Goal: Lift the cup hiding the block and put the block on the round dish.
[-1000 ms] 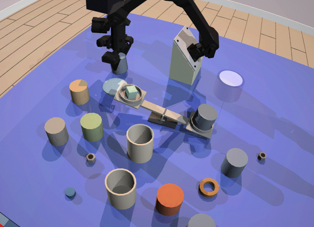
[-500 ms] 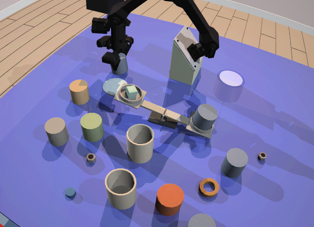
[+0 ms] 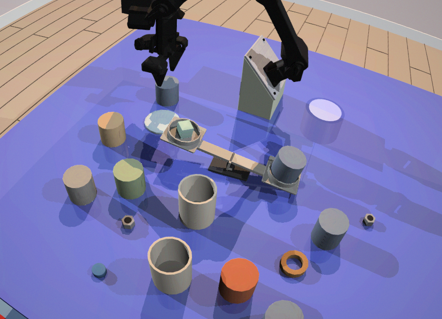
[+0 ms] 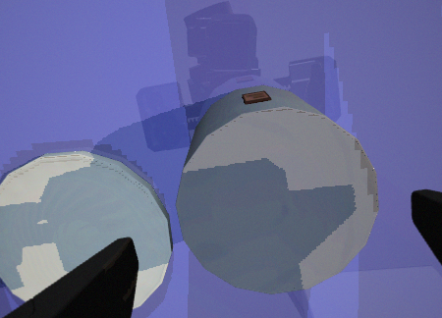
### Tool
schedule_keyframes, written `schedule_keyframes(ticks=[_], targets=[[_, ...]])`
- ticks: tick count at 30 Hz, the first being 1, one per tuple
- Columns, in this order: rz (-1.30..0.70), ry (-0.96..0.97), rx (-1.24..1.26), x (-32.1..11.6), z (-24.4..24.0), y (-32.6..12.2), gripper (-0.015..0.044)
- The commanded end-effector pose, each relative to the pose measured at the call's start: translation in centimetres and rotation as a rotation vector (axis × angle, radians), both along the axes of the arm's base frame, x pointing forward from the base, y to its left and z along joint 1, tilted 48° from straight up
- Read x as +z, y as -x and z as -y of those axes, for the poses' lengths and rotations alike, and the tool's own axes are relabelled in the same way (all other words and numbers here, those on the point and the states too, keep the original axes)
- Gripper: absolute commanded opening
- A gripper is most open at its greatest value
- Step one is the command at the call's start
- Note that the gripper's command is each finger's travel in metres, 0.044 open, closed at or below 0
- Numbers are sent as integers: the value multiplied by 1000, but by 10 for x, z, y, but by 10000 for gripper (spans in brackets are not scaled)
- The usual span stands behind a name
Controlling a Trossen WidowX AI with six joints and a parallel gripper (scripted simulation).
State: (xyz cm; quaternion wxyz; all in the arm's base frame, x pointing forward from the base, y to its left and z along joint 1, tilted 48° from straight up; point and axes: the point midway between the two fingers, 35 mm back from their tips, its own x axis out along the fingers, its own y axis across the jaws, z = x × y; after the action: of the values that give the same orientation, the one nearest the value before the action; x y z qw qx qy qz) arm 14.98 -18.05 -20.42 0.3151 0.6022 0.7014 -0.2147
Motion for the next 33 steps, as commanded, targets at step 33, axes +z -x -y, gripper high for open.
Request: schedule_keyframes(ticks=[33], targets=[[547,-81,534,145,-102,-171,260]])
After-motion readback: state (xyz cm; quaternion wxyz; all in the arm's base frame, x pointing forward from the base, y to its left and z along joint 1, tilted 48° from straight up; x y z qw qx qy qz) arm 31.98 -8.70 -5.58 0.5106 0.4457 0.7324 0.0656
